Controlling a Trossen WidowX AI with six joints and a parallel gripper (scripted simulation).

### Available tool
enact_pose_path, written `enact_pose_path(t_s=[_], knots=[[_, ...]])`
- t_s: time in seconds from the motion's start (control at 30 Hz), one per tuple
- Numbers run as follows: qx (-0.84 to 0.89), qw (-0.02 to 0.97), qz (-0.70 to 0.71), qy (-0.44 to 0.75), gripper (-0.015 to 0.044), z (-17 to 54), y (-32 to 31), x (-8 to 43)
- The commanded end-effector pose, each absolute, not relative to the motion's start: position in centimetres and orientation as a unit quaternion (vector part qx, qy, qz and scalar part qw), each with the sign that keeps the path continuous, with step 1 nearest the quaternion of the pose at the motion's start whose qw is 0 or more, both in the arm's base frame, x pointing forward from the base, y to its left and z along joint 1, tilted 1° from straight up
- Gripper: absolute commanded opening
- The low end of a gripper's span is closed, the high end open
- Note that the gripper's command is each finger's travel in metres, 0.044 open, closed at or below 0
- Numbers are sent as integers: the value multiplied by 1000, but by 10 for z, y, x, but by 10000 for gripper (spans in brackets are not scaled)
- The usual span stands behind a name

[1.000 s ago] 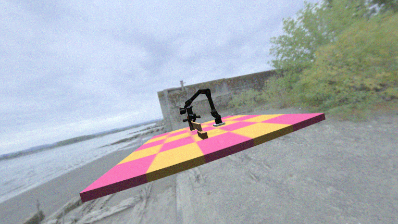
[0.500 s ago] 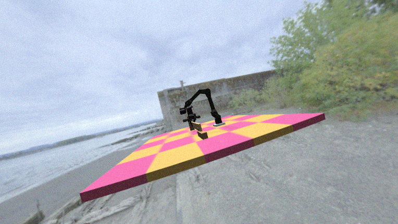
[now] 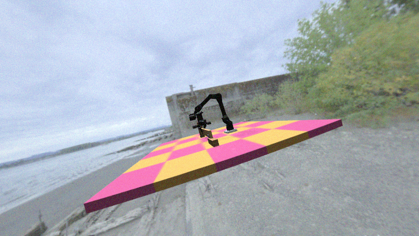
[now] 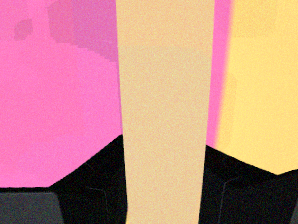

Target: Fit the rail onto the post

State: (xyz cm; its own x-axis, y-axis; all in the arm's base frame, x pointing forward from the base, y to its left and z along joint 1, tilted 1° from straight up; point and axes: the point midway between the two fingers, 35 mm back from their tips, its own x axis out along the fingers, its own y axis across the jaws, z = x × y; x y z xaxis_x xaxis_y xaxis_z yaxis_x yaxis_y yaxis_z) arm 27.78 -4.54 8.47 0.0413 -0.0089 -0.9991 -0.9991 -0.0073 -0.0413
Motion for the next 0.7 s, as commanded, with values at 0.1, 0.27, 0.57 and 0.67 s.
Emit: enact_pose_path(t_s=[0.1,0.27,0.57,0.67], knots=[[-516,507,489,488,0,85,-47,279],[-516,507,489,488,0,84,-49,279],[-516,507,489,488,0,84,-51,279],[-516,507,489,488,0,84,-52,279]])
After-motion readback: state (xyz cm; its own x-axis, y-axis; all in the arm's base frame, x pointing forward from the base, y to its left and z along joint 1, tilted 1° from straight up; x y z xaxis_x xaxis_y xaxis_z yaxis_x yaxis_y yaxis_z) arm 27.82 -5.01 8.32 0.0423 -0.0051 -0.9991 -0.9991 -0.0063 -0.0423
